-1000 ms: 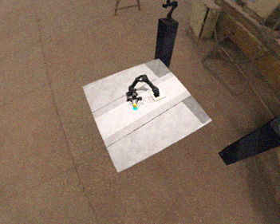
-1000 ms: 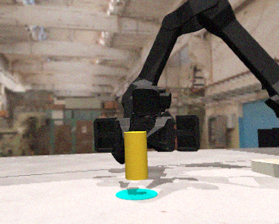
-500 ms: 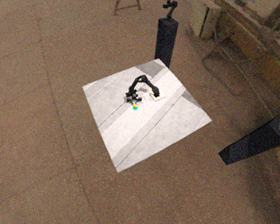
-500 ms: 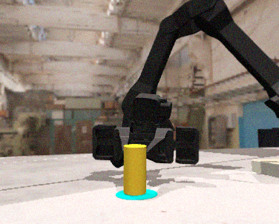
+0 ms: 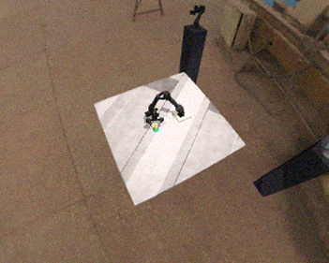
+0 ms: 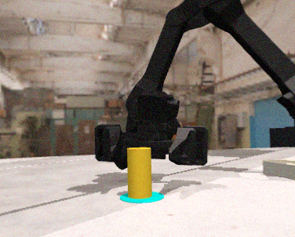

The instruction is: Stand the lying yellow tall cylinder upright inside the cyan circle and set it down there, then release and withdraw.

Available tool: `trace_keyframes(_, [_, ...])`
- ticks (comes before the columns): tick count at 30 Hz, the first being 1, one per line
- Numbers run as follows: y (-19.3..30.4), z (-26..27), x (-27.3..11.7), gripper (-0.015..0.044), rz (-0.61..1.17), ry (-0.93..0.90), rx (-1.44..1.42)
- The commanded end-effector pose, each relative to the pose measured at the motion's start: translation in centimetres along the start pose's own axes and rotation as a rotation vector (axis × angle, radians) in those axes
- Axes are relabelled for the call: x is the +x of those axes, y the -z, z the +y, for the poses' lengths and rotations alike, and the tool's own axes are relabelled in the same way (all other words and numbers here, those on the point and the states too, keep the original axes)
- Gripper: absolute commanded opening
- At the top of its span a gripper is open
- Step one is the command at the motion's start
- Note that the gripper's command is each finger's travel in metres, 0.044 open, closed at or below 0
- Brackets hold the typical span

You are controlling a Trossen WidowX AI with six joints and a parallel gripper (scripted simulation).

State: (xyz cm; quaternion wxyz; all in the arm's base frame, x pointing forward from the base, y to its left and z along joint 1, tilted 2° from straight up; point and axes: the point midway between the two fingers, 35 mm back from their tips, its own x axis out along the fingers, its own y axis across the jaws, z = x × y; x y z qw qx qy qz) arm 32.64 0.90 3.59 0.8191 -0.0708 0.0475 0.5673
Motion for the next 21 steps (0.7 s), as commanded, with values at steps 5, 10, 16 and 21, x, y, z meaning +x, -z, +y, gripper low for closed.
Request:
trace_keyframes(5, [-2.9,-0.3,-0.4,0.0400,-0.013,0.006,0.018])
trace_keyframes(10, [-7.4,-0.4,-1.1,0.0400,-0.033,0.015,0.039])
trace_keyframes(16, [-8.6,-0.1,-0.7,0.0400,0.011,-0.029,0.062])
trace_keyframes(21, [-8.3,1.4,1.8,0.0400,0.430,-0.276,0.152])
